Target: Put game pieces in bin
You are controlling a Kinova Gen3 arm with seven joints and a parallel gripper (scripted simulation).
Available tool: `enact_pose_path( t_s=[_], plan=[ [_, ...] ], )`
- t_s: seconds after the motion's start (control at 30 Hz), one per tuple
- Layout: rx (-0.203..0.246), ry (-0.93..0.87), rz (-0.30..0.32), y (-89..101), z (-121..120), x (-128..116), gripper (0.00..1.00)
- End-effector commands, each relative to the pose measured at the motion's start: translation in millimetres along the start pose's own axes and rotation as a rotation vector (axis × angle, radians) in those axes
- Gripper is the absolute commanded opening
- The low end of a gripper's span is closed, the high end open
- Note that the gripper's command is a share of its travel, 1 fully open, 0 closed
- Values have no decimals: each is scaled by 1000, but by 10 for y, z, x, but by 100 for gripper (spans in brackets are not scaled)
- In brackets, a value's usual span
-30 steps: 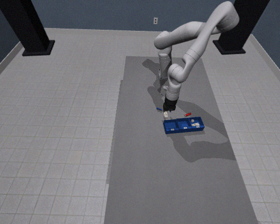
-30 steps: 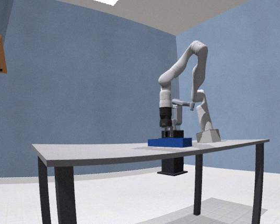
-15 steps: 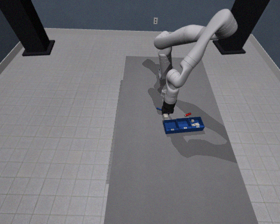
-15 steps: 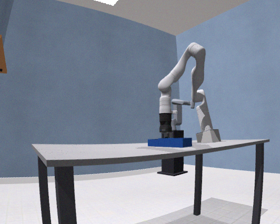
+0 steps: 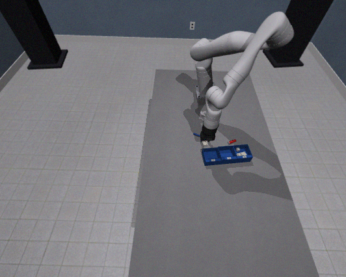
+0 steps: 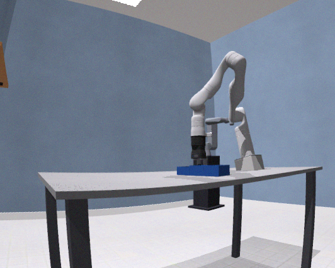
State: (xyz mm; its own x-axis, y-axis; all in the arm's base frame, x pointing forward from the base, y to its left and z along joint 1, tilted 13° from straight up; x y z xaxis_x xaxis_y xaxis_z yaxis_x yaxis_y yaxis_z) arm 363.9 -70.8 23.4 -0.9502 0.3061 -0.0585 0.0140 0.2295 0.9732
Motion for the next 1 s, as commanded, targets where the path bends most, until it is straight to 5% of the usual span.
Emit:
enact_pose_path(
  t_s=[0.0,0.63,0.67,0.97],
  plan=[
    [2,5,-5,-42,0,-25,79],
    [0,1,-1,-105,-4,-13,79],
    [0,1,-1,-105,-4,-13,49],
    [0,1,-1,-105,-4,-13,49]
  ],
)
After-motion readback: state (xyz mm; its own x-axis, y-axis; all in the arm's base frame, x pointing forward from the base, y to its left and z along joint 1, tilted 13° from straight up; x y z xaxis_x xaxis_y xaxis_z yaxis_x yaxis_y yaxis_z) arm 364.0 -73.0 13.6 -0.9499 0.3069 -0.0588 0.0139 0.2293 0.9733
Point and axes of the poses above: the point where the finger pads meet when closed, its own y axis back along the fingers, its own z axis across the jaws, x = y × z, the point moved 6 cm from there along y, back along the fingers, and after that the axes turned 14 degrees about -y, right-handed, at the moved point
